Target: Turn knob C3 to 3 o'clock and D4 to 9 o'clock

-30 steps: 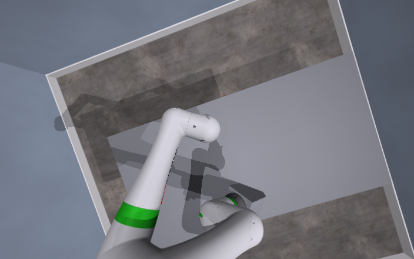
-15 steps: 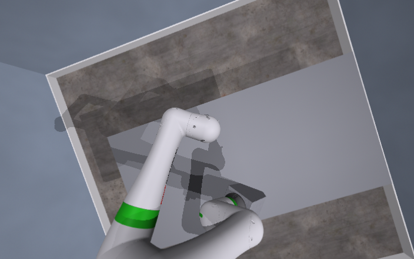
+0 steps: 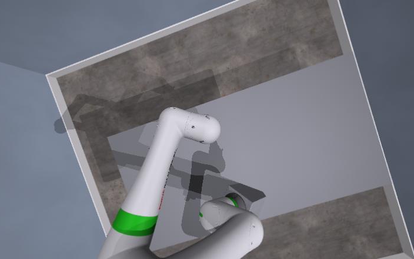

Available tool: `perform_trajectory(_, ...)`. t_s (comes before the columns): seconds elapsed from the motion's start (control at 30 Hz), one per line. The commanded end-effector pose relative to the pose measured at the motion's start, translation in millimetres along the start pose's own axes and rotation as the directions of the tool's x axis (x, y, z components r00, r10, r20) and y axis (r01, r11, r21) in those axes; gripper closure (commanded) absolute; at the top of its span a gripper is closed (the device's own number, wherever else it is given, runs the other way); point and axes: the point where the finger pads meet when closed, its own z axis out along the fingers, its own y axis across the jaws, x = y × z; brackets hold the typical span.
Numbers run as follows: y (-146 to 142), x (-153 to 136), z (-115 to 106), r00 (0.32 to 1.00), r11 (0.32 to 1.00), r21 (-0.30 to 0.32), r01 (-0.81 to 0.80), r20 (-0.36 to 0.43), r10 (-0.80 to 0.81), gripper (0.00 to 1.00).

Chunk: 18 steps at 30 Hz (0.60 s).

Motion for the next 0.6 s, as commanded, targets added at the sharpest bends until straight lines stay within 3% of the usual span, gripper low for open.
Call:
perform_trajectory(0.0, 0.1, -0.2, -6.4, 1.000, 1.000, 0.000, 0.000, 0.000, 0.000, 0.88)
perform_trajectory(0.57, 0.1, -0.2, -8.8, 1.000, 1.000, 0.000, 0.000, 0.000, 0.000, 0.88)
